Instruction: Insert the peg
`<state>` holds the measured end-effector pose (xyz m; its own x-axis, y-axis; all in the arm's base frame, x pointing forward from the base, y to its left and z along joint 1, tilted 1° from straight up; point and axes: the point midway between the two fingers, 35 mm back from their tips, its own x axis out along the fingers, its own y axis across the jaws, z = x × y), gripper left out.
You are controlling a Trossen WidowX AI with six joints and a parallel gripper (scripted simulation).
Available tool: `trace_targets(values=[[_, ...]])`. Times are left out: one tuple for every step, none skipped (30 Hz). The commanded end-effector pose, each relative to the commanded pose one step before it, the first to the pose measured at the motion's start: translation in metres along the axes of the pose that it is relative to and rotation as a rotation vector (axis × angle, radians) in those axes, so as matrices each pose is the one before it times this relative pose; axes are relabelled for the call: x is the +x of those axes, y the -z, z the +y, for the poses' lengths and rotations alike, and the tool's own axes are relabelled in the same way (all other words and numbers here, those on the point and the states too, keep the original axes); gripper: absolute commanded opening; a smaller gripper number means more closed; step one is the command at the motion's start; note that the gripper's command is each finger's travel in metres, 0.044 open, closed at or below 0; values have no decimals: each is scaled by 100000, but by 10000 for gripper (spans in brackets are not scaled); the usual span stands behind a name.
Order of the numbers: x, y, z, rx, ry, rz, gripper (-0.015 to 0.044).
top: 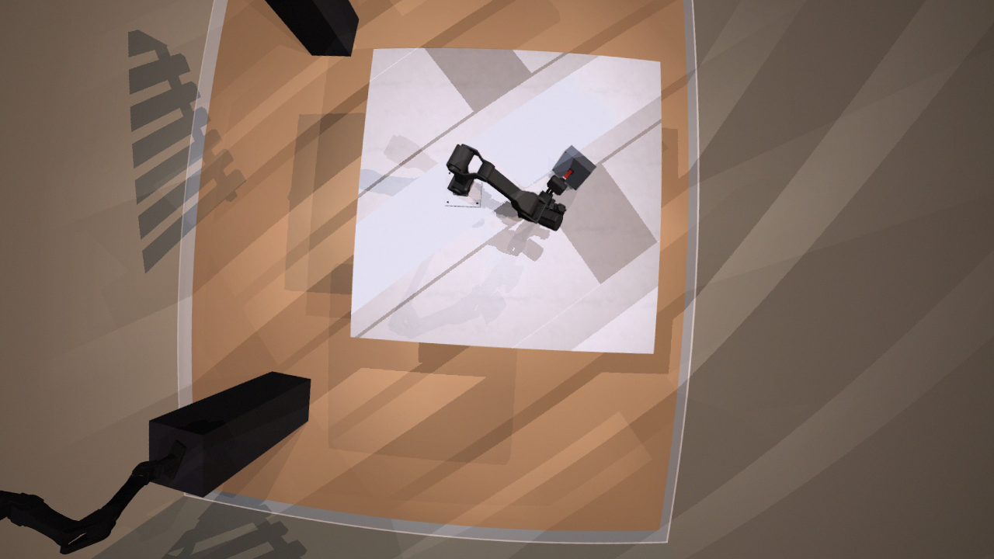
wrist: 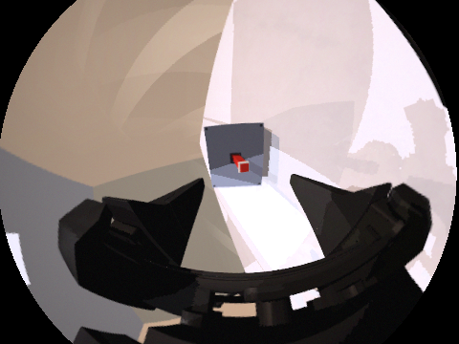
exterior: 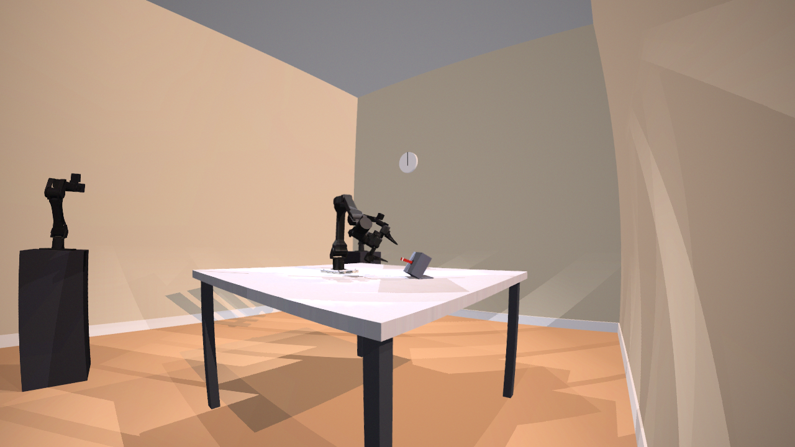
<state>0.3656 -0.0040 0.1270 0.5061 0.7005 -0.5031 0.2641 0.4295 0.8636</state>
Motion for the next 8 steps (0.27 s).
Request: trace_targets(values=[[-450,5,93,-489,-390,135,440],[-154,0,-14,5,3,-6,440],[-154,1,-13,5,0,-7,440],[-154,2,-12,6,-4,-8,440],[-154,3,-12,6,-7,-9,440],[-155,3,-11,7,-10,-10,440],[-154,4,-10,8,-13,-11,440],[-123,4,-7,6,-12,-9,440]])
